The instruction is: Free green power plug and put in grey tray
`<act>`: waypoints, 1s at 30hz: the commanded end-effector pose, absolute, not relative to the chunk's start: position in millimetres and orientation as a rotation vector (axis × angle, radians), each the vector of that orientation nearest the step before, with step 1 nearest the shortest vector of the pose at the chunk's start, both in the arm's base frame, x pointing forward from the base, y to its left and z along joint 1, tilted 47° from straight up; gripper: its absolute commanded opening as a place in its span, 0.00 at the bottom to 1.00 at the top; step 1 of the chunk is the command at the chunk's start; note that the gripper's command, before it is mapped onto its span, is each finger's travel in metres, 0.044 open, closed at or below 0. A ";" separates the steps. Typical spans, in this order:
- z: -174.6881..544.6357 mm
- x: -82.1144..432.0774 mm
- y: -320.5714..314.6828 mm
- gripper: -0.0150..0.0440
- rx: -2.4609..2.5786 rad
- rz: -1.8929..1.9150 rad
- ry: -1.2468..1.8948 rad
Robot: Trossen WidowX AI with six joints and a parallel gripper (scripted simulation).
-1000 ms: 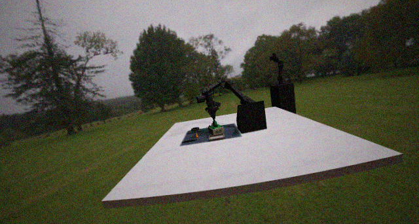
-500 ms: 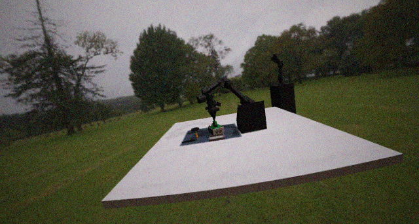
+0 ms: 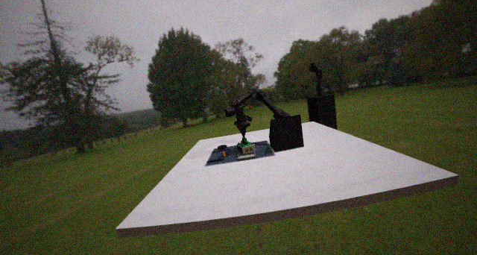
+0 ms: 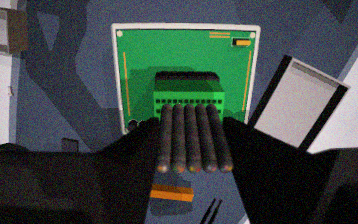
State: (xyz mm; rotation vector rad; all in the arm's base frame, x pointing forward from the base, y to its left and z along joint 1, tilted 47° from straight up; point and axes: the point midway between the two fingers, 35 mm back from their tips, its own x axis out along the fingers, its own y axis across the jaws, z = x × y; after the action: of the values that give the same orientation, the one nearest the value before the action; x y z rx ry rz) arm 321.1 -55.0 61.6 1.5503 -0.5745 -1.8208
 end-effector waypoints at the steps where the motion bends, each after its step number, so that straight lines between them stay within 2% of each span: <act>1: 58.3 323.3 -57.0 0.68 1.558 -1.815 -0.581; 22: 48.0 322.2 -68.2 0.68 1.530 -1.801 -0.609; 30: 48.0 322.2 -68.2 0.33 1.530 -1.801 -0.609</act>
State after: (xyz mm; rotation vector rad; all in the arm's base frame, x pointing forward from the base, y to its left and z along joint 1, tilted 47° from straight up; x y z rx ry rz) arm 322.3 -67.7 48.5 1.5288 -0.6041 -1.8008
